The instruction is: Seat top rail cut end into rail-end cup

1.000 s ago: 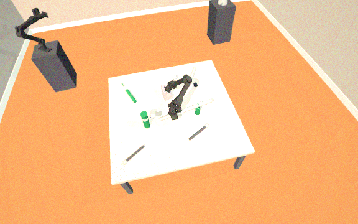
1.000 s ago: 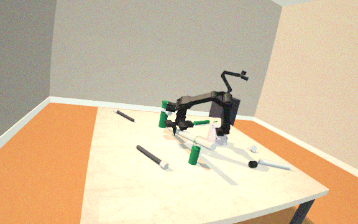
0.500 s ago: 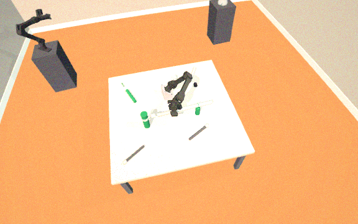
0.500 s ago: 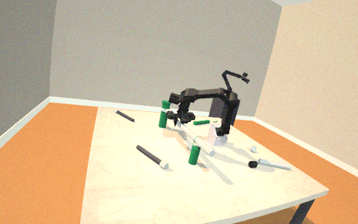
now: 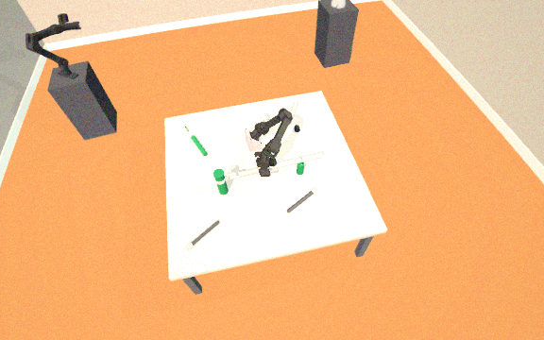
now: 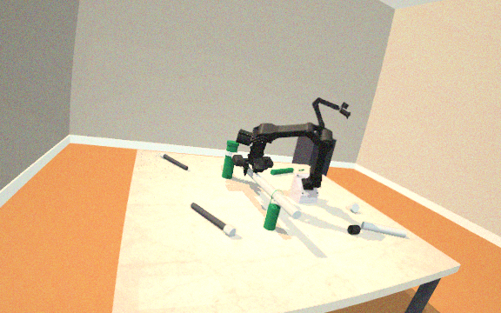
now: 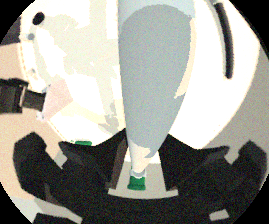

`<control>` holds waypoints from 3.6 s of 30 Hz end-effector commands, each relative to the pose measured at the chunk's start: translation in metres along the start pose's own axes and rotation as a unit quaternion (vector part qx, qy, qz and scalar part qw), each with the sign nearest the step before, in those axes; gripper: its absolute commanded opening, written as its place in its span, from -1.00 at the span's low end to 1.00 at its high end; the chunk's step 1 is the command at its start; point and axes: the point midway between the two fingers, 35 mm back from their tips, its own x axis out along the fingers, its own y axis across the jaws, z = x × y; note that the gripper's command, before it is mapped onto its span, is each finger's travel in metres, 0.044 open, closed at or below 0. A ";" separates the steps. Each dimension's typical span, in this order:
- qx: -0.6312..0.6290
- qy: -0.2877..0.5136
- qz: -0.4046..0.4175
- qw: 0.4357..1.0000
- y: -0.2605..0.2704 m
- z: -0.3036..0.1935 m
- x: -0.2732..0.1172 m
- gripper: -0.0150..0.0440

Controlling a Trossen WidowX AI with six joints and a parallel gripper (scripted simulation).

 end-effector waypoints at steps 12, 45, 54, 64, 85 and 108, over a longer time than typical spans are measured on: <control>0.000 0.000 0.000 1.000 -0.003 -0.004 -0.006 -0.49; -0.003 -0.003 0.006 1.000 -0.002 -0.026 0.001 -0.49; -0.003 -0.003 0.006 1.000 -0.002 -0.026 0.001 -0.49; -0.003 -0.003 0.006 1.000 -0.002 -0.026 0.001 -0.49; -0.003 -0.012 0.009 1.000 -0.002 -0.019 0.003 -0.49; -0.003 -0.009 0.009 1.000 -0.002 -0.021 0.002 -0.49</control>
